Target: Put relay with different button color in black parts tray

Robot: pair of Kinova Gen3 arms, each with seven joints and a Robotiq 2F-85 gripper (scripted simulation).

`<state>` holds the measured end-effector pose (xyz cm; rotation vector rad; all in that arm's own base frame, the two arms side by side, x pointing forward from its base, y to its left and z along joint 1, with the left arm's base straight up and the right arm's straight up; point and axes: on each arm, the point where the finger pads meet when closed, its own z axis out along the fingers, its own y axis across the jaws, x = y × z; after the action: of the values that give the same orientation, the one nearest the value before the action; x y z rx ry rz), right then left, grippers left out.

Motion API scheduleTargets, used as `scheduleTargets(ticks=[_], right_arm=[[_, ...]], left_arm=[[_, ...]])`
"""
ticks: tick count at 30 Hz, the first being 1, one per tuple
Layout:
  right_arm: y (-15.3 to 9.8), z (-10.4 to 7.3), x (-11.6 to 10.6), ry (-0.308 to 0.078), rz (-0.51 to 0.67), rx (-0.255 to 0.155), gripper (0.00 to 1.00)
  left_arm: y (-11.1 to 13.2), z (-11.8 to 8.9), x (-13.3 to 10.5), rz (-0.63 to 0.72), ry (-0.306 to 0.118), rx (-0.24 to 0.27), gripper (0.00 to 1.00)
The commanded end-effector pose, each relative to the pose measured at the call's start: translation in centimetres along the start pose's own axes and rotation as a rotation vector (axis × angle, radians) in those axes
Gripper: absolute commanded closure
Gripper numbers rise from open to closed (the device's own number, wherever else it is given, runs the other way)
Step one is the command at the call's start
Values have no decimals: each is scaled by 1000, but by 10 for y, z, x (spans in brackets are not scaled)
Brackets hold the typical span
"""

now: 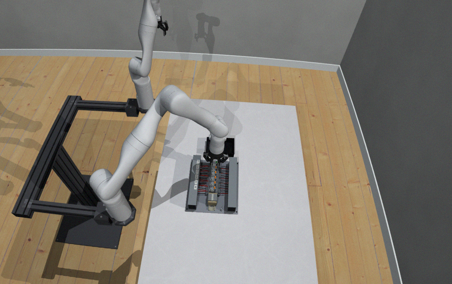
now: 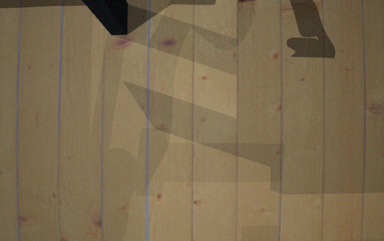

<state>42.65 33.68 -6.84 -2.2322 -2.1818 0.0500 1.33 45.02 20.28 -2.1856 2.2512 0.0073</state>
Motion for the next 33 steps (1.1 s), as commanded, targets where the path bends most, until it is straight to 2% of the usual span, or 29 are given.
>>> scheduleTargets(ticks=[1, 33], right_arm=[[1, -1, 1, 1, 0, 7, 655], [2, -1, 1, 1, 0, 53, 655]], left_arm=[[0, -1, 0, 0, -2, 0, 2], [0, -1, 0, 0, -2, 0, 2]])
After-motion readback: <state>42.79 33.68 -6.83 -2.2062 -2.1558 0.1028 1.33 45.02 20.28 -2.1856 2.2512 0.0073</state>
